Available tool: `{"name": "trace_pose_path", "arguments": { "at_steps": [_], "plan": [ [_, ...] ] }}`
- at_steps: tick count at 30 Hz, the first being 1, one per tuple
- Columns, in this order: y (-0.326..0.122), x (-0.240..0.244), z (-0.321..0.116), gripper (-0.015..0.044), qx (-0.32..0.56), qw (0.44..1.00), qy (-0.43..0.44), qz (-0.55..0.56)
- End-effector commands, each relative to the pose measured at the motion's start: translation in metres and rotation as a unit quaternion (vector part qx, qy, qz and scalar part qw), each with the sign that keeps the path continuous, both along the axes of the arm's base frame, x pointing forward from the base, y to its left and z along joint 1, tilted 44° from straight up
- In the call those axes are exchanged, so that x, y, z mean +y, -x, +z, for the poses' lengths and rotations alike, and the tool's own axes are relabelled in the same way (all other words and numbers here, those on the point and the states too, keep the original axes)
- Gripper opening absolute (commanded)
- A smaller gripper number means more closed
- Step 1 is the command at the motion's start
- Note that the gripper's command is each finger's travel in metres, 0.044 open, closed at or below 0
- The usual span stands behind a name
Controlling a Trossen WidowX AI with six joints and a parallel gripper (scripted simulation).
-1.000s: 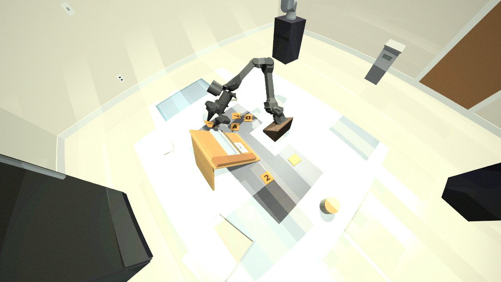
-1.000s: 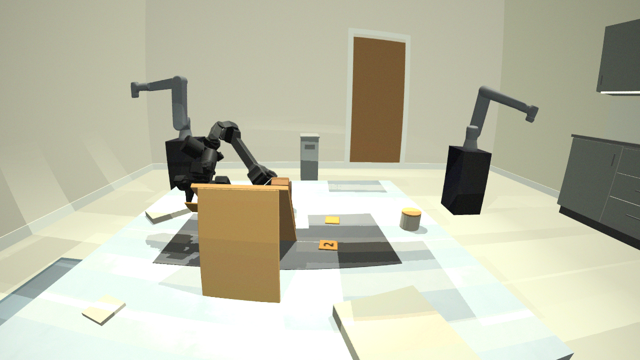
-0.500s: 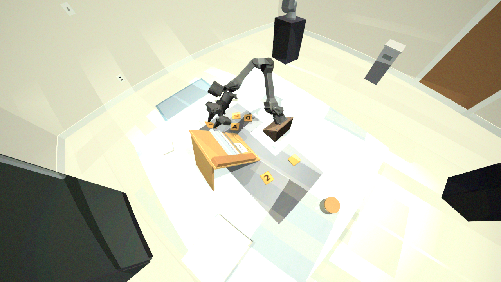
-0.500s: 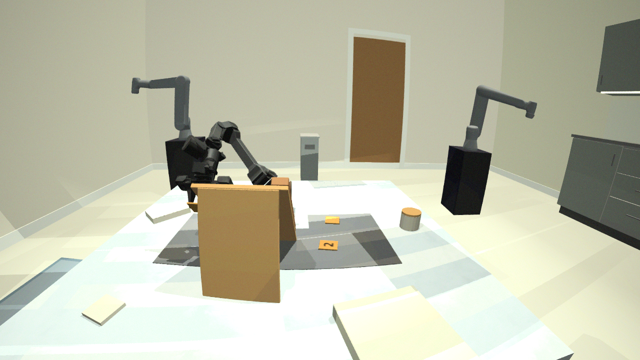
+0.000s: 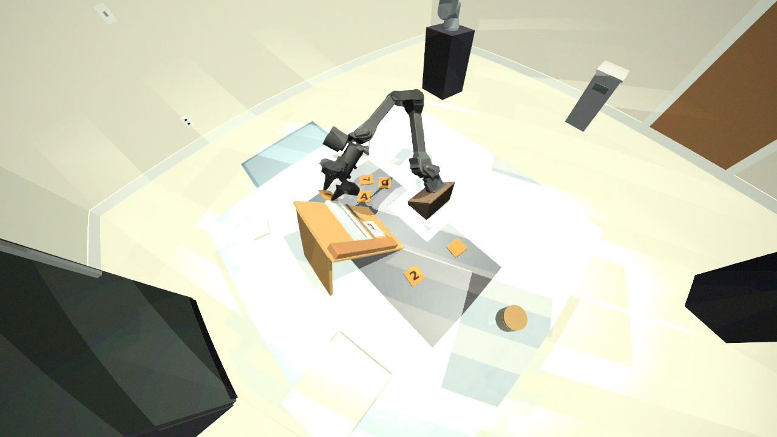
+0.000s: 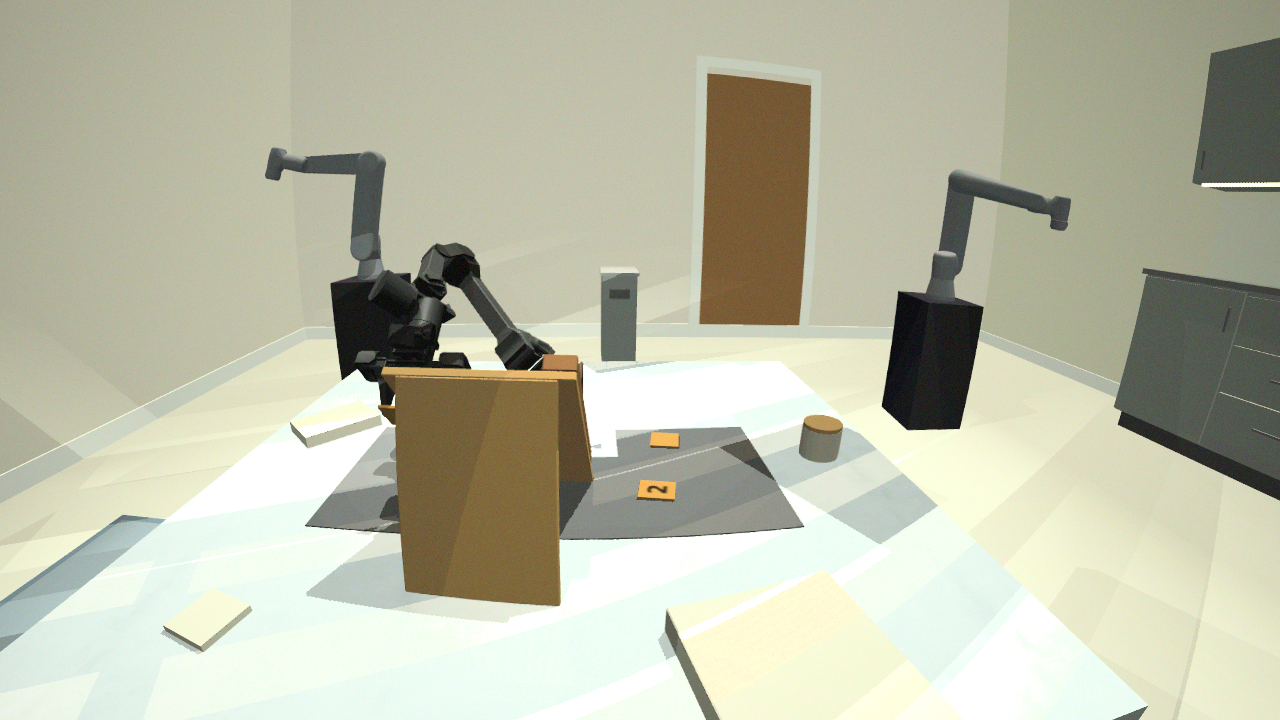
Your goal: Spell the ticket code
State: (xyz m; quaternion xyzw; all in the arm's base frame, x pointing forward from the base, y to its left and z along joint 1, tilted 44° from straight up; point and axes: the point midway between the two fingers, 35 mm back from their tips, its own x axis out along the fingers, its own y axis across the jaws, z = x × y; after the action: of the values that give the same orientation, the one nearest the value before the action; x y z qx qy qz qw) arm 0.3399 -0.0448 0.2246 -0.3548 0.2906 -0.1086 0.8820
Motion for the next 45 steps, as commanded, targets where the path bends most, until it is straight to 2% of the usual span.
{"name": "trace_pose_path", "arguments": {
  "at_steps": [1,45],
  "plan": [
    [0.0,0.001,-0.002,0.0,0.0,1.0,-0.001,-0.003],
    [0.0,0.017,-0.018,0.0,0.0,1.0,-0.001,-0.003]
  ]
}}
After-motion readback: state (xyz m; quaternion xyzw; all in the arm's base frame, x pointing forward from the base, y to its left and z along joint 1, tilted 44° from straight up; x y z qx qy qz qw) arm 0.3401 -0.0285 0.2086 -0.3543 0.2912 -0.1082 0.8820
